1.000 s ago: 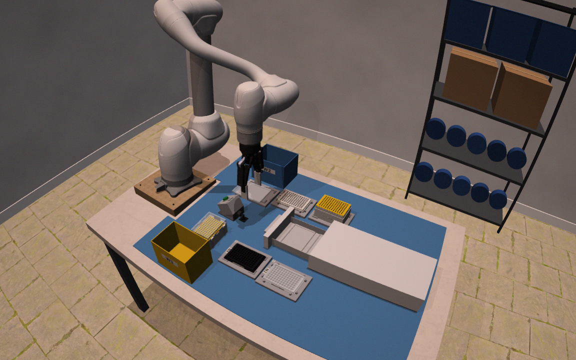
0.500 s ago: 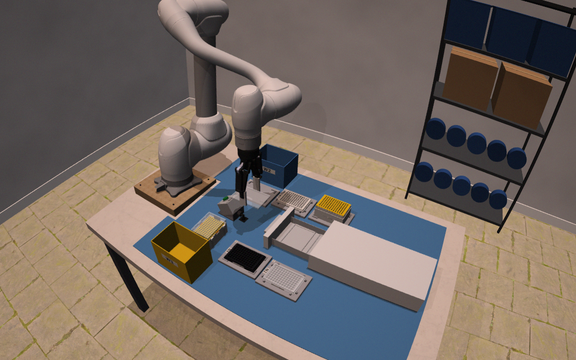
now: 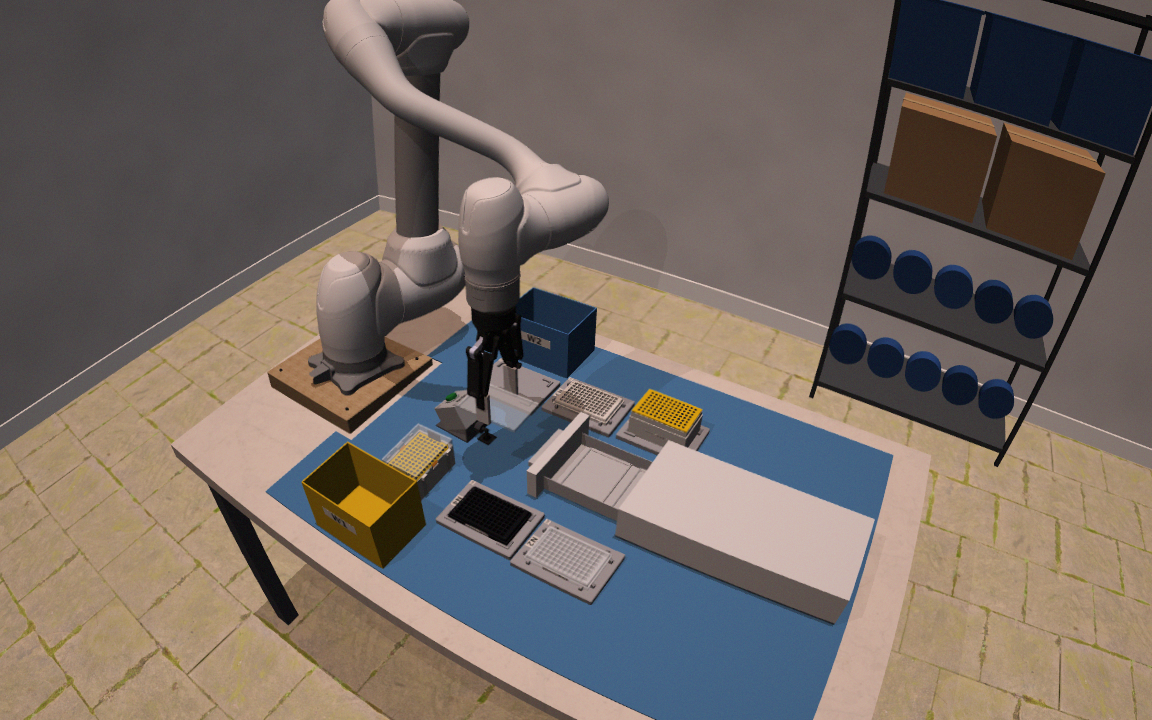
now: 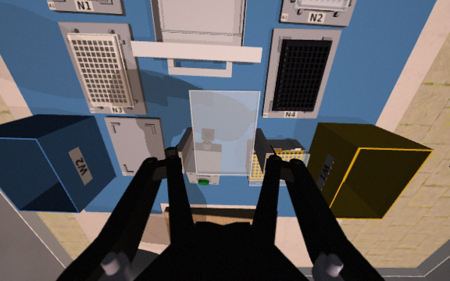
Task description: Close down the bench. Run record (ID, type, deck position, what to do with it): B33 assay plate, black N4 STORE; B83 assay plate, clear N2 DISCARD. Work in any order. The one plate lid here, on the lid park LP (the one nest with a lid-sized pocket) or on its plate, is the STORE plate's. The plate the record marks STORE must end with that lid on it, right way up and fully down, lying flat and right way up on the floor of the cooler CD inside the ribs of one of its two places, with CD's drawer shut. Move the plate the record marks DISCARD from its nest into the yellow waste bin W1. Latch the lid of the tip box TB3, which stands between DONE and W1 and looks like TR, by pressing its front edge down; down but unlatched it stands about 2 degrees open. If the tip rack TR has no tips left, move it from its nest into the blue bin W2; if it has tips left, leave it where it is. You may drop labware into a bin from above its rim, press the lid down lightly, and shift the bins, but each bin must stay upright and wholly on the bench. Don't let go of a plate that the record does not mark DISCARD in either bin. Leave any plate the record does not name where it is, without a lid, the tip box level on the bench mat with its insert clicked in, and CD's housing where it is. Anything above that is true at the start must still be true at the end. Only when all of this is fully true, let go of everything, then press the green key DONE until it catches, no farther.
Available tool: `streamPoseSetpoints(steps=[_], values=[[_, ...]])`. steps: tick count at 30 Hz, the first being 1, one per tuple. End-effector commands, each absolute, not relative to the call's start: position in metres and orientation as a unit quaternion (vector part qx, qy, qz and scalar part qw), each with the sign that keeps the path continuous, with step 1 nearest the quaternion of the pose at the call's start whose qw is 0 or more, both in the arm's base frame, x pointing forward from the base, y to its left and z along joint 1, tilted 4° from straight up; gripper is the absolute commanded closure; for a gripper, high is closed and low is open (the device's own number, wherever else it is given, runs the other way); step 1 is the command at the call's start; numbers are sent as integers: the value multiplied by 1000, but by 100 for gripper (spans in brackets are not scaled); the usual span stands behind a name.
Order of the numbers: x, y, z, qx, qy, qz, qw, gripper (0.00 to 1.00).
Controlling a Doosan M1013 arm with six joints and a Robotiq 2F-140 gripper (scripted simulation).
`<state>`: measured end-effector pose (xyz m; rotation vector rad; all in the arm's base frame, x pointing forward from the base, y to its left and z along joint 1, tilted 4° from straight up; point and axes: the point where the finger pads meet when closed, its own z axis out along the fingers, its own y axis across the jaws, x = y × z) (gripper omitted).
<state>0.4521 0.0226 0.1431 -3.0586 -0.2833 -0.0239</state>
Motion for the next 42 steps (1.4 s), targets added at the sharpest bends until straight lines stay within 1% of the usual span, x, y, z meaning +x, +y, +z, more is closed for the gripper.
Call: streamPoseSetpoints(steps=[1, 42], values=[[457, 16, 143, -995, -92, -8, 35, 100], [515, -64, 138, -995, -92, -8, 35, 100]])
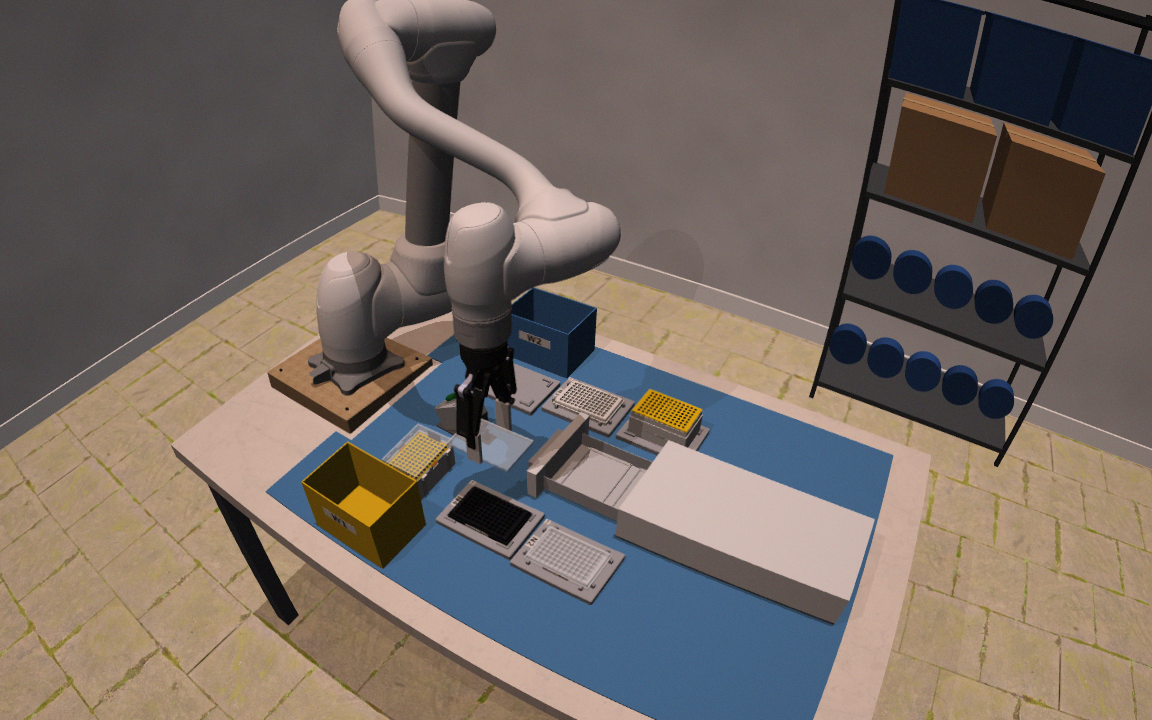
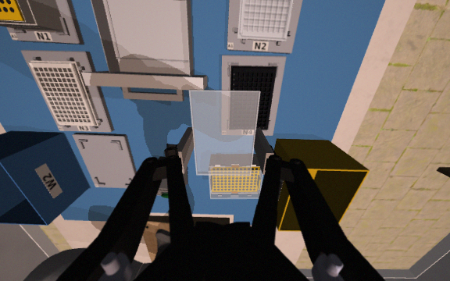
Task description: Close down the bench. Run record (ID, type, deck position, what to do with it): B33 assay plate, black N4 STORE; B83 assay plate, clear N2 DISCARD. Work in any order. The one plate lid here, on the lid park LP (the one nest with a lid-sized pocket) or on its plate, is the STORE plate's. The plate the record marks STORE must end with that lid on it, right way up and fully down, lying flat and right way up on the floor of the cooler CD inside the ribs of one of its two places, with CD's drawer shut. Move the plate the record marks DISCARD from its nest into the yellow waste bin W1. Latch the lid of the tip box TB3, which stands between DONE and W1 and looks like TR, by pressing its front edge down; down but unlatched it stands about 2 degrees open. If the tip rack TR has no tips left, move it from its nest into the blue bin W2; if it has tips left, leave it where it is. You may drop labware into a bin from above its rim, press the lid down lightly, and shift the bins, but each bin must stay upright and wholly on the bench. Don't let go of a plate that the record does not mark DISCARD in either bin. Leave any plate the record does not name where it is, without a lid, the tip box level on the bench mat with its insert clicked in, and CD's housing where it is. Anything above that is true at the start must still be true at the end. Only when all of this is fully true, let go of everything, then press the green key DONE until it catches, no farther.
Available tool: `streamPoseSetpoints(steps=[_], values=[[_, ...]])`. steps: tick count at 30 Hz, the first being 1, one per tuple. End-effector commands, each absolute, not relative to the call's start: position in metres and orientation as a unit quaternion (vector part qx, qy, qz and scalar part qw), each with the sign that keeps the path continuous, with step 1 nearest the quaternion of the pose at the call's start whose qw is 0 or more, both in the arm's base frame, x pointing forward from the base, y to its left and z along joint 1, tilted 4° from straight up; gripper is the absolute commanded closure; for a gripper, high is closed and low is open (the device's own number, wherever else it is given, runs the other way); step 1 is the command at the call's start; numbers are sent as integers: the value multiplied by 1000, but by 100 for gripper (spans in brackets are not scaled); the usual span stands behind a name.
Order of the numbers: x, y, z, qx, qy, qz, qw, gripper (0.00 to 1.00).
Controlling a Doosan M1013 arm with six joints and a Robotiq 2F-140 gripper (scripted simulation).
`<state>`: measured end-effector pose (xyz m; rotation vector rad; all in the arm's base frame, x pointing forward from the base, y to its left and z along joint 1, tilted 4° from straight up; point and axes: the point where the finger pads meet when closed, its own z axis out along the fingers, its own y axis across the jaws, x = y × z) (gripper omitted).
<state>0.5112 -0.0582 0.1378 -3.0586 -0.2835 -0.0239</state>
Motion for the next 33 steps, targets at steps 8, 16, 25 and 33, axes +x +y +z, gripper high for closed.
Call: streamPoseSetpoints(steps=[8, 16, 25, 33], values=[[525, -77, 137, -995, -92, -8, 35, 100], [538, -94, 136, -995, -92, -8, 35, 100], [548, -108, 135, -995, -92, -8, 35, 100], [548, -108, 135, -995, -92, -8, 35, 100]])
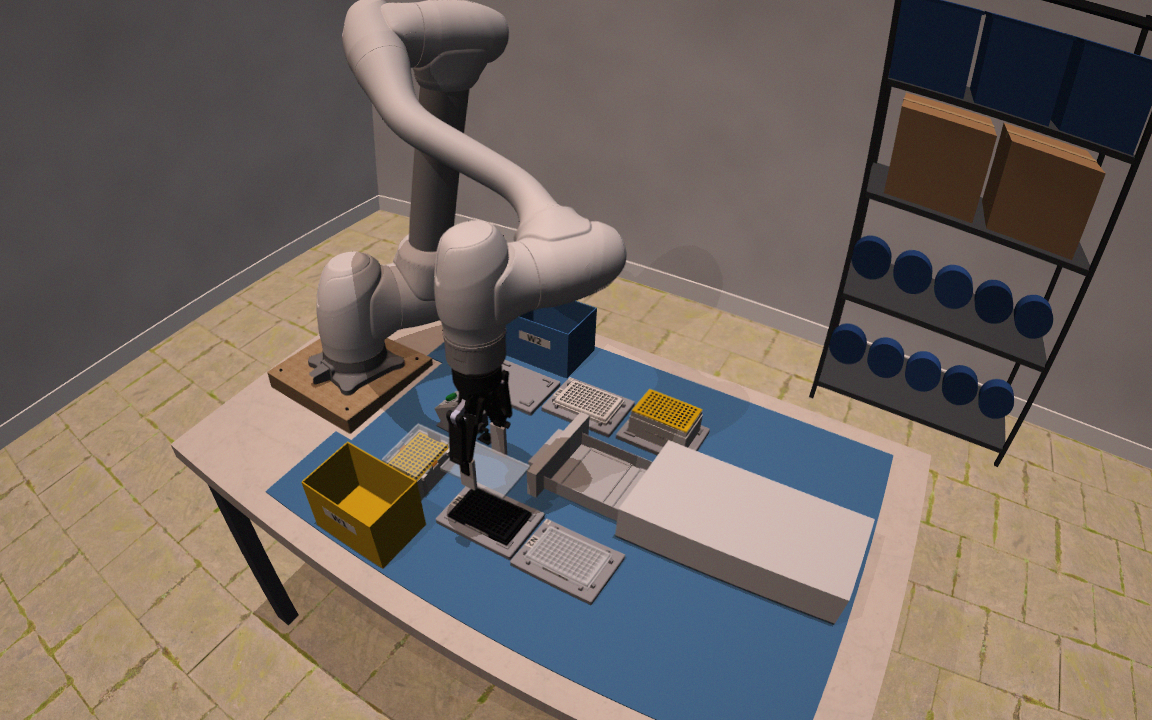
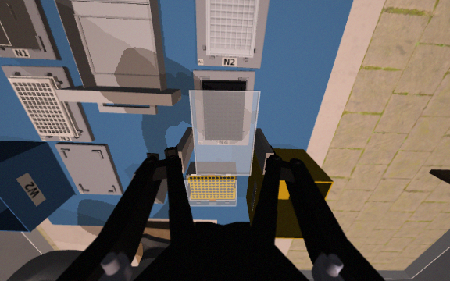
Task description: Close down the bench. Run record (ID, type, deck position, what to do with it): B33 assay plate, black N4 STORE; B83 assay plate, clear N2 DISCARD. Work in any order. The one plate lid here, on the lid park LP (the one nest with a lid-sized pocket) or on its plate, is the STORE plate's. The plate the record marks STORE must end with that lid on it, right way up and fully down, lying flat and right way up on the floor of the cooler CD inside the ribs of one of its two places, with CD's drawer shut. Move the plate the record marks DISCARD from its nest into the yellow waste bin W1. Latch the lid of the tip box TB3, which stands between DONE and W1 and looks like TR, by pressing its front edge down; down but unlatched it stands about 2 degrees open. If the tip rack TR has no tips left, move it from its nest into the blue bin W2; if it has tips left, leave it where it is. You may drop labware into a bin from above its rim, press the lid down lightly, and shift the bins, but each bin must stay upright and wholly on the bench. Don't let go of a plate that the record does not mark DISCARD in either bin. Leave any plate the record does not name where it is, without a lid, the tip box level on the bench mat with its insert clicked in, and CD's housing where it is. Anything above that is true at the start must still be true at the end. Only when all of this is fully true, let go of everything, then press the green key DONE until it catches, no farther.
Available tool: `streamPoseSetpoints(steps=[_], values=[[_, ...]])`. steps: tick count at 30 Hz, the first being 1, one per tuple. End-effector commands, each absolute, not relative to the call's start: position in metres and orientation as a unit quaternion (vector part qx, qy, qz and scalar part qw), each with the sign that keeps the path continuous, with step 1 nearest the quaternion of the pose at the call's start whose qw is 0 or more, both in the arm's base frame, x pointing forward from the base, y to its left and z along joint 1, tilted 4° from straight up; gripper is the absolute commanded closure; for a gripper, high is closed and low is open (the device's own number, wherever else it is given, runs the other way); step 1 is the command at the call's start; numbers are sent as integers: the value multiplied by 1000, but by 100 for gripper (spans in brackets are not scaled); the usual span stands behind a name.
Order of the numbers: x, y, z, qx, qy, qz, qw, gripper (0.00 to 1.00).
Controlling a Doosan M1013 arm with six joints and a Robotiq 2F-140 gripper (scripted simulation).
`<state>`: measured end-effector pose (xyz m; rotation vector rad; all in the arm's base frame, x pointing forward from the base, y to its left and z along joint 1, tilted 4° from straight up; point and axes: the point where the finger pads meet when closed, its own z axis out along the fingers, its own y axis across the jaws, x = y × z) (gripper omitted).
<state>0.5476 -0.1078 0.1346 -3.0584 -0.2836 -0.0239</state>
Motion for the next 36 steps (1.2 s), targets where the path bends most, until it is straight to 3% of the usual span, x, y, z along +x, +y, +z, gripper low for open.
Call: streamPoseSetpoints(steps=[1, 36], values=[[547, -108, 135, -995, -92, -8, 35, 100], [547, -104, 94, -995, -92, -8, 35, 100]])
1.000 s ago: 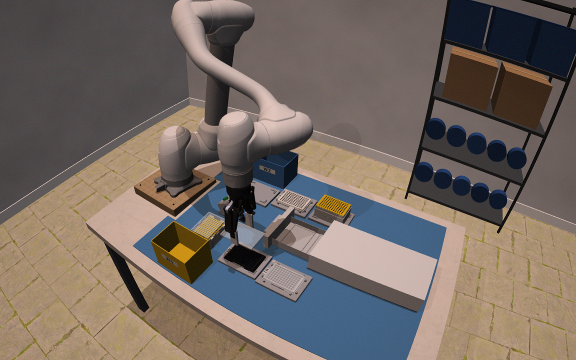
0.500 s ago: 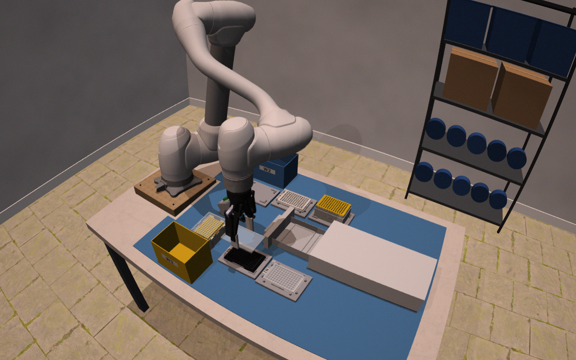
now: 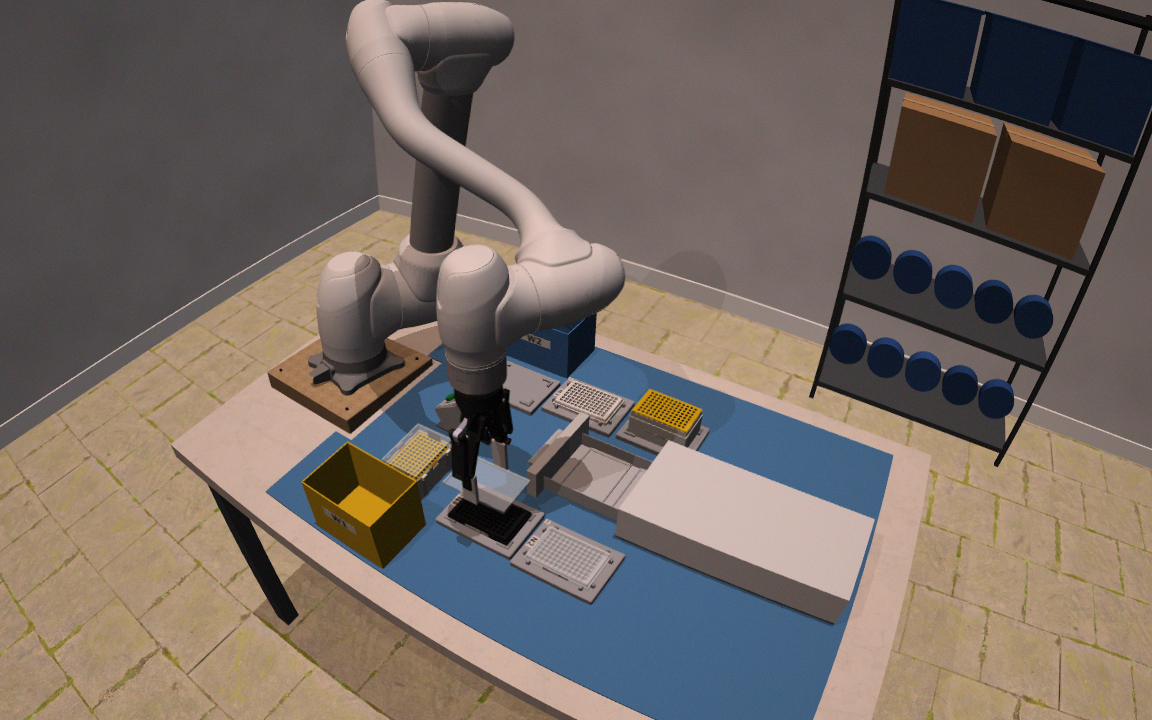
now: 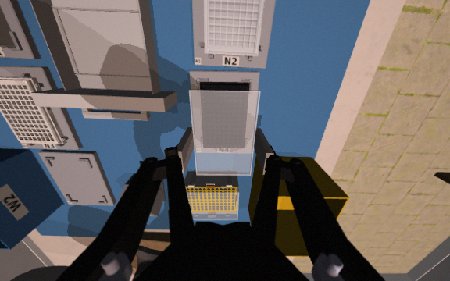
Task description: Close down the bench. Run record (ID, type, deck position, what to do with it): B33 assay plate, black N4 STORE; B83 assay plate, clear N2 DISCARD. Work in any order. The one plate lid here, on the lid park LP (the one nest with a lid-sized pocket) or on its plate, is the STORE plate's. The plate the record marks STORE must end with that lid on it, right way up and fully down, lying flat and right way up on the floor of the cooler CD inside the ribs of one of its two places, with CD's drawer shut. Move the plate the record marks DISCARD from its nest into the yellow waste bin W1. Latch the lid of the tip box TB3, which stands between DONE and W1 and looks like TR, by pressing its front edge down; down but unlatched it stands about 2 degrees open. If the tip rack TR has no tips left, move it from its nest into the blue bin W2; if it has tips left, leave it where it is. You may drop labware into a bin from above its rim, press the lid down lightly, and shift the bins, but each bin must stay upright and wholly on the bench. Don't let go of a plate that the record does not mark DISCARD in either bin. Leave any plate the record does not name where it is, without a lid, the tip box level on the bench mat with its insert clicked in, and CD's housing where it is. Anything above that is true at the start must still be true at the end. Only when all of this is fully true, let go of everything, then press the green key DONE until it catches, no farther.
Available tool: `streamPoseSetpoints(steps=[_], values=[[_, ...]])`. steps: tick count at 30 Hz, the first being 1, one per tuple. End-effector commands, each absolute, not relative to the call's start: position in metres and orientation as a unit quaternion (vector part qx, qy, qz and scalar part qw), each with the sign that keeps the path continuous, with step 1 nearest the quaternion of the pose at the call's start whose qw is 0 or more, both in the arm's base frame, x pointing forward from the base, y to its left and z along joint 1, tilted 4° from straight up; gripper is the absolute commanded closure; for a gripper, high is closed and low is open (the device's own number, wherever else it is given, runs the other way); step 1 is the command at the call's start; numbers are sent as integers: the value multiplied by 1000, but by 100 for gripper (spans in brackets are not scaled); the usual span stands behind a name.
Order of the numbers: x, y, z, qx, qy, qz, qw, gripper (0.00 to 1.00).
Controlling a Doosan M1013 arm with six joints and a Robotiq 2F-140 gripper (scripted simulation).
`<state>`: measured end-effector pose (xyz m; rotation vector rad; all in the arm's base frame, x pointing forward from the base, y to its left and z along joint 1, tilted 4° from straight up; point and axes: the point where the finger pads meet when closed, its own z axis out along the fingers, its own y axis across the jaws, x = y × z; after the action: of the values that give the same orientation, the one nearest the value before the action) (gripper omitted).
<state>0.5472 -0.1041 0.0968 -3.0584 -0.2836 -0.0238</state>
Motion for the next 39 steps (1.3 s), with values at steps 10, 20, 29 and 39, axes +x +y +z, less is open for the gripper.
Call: streamPoseSetpoints(steps=[10, 20, 29, 39], values=[[547, -103, 83, -995, -92, -8, 35, 100], [547, -102, 70, -995, -92, -8, 35, 100], [547, -101, 60, -995, -92, -8, 35, 100], [548, -101, 50, -995, -92, -8, 35, 100]])
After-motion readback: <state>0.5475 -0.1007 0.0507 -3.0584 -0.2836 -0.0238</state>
